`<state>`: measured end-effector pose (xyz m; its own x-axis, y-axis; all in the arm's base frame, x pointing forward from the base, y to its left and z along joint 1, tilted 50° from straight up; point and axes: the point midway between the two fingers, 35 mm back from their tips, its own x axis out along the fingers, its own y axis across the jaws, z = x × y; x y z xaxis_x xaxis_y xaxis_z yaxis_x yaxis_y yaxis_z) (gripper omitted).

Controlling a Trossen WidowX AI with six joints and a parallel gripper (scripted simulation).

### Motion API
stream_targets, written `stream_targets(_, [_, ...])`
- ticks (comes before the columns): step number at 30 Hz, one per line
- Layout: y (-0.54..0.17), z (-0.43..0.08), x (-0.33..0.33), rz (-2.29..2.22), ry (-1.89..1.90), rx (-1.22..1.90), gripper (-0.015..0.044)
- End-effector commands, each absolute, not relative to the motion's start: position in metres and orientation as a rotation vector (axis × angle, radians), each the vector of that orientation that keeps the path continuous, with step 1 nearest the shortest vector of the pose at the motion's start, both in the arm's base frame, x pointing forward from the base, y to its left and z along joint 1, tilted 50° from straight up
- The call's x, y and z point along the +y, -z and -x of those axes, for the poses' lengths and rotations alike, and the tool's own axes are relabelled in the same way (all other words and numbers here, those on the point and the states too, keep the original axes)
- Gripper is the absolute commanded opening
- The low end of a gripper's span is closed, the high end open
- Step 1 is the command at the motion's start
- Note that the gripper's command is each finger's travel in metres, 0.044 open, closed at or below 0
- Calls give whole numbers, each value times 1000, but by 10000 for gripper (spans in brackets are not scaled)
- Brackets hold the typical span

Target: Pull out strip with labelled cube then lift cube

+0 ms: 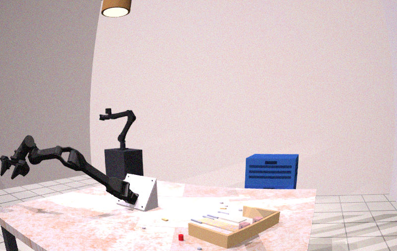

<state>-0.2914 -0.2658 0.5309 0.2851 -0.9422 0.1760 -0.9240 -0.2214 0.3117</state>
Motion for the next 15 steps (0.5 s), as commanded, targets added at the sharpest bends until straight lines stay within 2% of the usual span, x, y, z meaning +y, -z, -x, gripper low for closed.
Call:
stream_targets(1, [-531, 290, -267, -2210, 65, -1686, 400])
stream_targets(5, [-539, 269, -287, -2295, -74, -1649, 400])
stream_targets(15, [-566, 162, -356, -2689, -705, -1415, 400])
